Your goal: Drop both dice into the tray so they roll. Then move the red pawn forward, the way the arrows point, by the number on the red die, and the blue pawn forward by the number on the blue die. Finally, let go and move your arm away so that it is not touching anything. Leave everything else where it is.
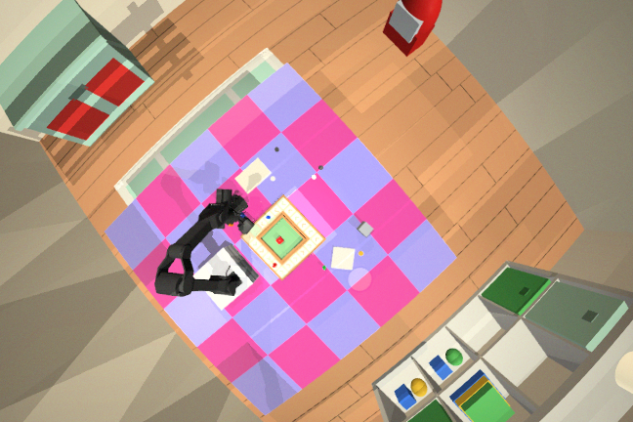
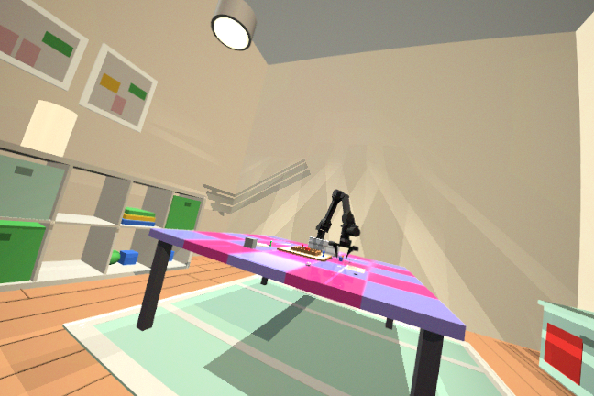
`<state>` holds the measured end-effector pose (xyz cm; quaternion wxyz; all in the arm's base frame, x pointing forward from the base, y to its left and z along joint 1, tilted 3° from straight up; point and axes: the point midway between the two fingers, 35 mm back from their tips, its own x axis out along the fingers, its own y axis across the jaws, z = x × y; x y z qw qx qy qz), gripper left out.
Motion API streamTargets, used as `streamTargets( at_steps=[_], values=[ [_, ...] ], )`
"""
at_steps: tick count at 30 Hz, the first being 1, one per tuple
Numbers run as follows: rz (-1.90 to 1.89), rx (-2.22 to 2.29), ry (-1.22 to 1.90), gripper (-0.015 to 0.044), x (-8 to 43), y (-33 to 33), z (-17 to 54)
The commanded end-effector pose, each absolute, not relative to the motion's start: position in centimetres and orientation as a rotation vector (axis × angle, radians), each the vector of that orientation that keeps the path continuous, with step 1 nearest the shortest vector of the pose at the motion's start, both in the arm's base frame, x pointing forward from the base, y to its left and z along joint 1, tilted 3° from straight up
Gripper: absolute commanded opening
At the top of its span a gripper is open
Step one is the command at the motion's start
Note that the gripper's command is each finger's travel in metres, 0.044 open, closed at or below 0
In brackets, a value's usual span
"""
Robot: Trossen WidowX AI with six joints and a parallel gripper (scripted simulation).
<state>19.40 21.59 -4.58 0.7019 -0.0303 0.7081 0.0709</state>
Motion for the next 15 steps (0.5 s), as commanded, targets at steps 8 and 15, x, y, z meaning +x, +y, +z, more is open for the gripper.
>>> streamTargets(
  at_steps=[8, 15],
  values=[
    [0.154, -0.066, 1.579, 0.0071, 19.3, 21.5, -4.9],
    [0.154, -0.066, 1.579, 0.0, 19.5, 21.7, -3.7]
  ],
)
